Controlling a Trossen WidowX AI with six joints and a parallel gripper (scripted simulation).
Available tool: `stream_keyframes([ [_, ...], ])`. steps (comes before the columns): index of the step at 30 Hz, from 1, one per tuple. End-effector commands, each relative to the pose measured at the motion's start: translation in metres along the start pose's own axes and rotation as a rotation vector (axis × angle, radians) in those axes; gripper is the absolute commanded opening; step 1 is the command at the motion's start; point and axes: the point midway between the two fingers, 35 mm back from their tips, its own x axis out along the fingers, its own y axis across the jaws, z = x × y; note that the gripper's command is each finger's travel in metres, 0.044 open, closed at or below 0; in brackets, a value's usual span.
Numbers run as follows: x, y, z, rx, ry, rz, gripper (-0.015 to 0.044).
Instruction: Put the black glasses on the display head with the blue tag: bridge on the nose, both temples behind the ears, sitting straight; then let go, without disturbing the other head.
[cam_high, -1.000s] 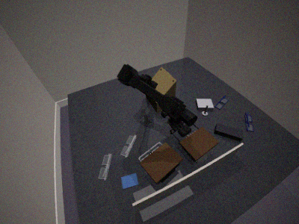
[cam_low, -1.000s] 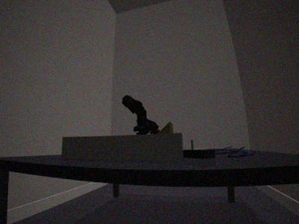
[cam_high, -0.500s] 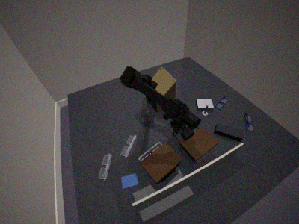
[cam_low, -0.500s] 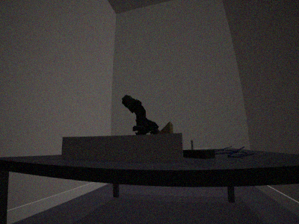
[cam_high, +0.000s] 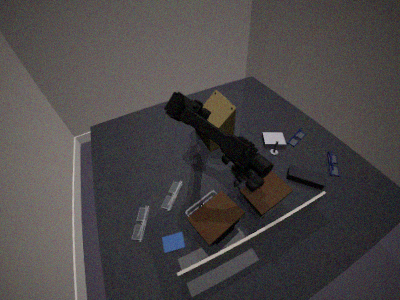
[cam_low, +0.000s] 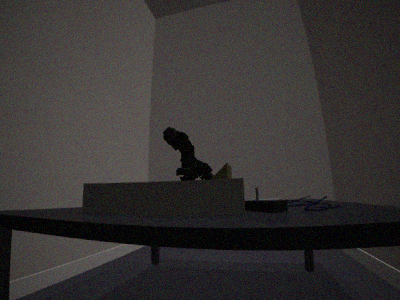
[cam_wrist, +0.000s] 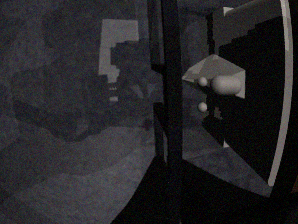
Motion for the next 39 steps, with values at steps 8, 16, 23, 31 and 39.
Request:
stream_keyframes([
  [8,0.0016,-0.0135,0.0006,-0.004,0.005,0.002,0.0],
  [16,0.0016,-0.0157,0.0006,-0.004,0.005,0.002,0.0],
  [23,0.0031,-0.0153,0.0007,-0.004,0.005,0.002,0.0],
  [31,0.004,-0.0154,0.0007,-0.004,0.005,0.002,0.0],
  [39,0.0042,-0.0154,0.0007,-0.004,0.005,0.002,0.0],
])
